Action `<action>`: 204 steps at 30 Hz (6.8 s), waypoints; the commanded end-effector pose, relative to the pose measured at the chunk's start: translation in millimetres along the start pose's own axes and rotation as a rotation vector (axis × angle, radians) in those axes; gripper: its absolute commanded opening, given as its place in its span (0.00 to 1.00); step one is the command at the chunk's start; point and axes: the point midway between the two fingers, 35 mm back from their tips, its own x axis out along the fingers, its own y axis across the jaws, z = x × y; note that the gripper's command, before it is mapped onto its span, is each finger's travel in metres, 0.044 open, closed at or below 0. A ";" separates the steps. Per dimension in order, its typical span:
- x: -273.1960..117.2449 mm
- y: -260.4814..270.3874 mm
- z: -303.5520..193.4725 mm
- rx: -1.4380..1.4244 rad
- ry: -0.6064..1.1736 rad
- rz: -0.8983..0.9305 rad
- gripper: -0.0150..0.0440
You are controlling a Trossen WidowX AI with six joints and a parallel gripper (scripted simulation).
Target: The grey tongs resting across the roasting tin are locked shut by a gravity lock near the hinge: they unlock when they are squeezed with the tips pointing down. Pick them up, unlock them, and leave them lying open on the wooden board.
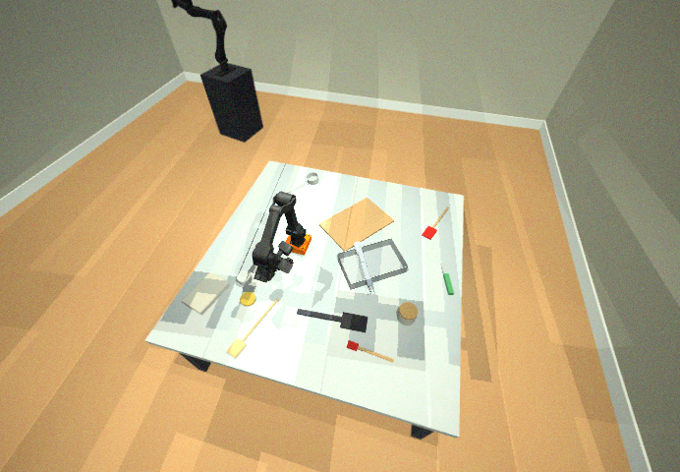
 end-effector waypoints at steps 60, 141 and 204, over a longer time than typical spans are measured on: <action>40.7 268.6 341.7 0.457 -0.252 -0.782 0.69; 75.7 218.4 337.8 0.505 -0.195 -0.864 0.00; 42.4 318.0 306.4 0.337 -0.283 -0.389 0.00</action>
